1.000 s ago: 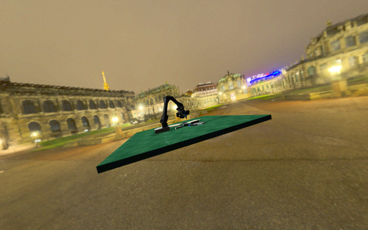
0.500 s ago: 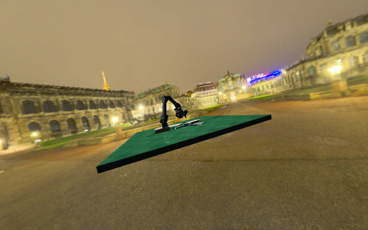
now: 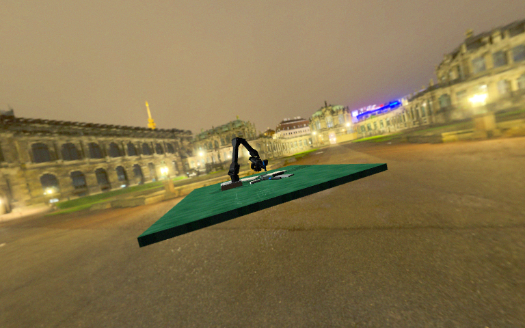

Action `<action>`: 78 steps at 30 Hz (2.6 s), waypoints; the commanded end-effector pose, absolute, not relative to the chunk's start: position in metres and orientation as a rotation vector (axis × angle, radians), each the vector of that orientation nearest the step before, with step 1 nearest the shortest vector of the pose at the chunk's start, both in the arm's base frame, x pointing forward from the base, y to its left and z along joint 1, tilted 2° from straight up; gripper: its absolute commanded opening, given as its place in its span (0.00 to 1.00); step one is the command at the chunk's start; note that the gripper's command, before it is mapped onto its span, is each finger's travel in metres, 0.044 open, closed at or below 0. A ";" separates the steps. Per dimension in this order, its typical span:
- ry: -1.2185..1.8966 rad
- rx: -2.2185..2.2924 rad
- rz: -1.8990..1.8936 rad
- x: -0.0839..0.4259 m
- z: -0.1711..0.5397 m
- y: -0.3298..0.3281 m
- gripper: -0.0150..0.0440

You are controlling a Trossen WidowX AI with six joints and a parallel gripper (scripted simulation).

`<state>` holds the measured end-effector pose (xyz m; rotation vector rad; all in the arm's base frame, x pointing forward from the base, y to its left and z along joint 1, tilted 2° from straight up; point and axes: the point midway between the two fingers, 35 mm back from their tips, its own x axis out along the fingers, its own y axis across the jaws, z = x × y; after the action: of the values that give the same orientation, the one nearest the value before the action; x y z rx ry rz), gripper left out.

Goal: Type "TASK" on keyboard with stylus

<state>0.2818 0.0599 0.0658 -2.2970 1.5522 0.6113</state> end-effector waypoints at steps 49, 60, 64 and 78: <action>1.561 -2.307 0.619 0.279 0.044 0.058 0.39; 1.561 -2.307 0.619 0.279 0.039 0.058 0.39; 1.561 -2.307 0.619 0.279 0.037 0.058 0.39; 1.561 -2.307 0.619 0.280 0.053 0.059 0.39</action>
<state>0.2786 0.0580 0.0438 -2.3105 1.5667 0.6245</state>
